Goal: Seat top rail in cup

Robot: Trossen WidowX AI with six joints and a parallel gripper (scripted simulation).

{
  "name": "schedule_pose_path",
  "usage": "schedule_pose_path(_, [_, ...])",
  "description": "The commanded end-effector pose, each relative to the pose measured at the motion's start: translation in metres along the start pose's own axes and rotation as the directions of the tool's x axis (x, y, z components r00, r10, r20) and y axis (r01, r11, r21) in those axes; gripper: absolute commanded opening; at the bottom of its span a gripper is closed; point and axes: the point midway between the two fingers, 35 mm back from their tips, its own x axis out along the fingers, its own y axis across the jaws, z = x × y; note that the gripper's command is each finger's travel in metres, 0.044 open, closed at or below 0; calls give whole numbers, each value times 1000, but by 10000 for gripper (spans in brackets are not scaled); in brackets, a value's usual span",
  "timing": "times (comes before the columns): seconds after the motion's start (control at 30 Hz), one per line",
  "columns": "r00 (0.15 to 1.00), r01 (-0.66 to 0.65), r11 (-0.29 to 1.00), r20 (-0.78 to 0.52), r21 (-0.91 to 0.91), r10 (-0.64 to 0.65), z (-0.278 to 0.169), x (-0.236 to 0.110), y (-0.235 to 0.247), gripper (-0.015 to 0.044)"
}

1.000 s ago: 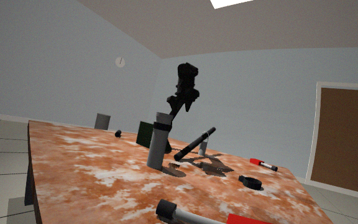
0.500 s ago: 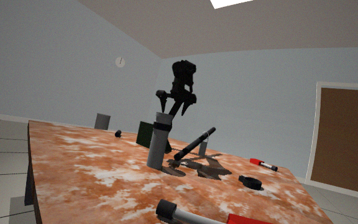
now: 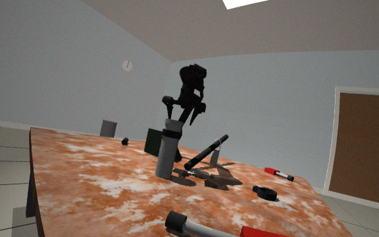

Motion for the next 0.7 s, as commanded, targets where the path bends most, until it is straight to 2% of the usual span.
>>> schedule_pose_path(0.0, [999,-9,1000,32,-5,9,-1,10,0,440])
schedule_pose_path(0.67, [999,-1,1000,49,-7,1,-1,37,0,440])
